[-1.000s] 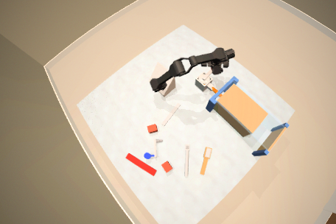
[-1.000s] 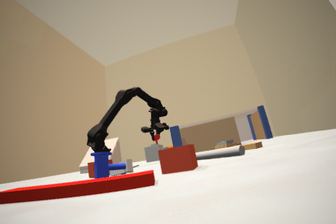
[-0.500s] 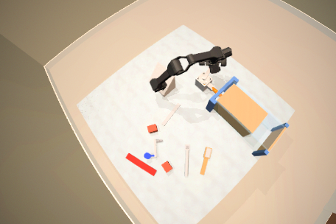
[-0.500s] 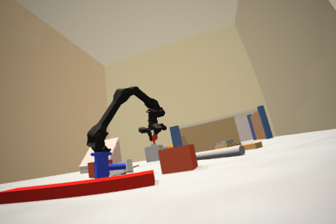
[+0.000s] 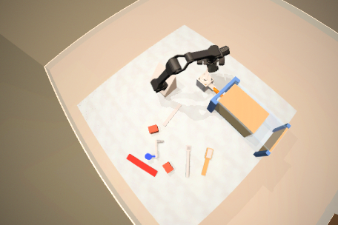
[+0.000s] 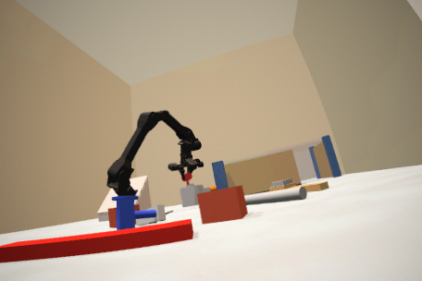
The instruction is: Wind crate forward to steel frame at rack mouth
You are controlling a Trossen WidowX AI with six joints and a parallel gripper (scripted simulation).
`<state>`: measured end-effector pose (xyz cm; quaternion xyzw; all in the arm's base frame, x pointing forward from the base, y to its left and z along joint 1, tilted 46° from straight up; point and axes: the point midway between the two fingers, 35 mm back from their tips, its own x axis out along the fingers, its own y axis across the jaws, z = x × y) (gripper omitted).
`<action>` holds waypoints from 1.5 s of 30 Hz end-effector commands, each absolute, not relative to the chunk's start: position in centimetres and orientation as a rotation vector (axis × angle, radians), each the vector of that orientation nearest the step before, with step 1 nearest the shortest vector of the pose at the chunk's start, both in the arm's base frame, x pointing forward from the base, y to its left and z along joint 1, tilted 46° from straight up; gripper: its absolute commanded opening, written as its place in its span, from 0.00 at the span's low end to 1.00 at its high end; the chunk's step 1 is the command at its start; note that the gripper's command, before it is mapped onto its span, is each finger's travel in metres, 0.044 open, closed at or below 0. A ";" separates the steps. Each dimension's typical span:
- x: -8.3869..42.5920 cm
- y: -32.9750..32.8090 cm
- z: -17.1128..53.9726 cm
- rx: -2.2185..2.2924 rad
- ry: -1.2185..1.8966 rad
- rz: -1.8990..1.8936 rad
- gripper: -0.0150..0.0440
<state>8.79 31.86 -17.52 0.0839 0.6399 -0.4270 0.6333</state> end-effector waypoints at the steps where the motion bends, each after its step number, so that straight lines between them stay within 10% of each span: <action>1: 7.8 31.0 -17.2 0.173 1.464 -1.003 0.25; 45: 5.0 27.5 -14.4 0.170 1.465 -1.006 0.25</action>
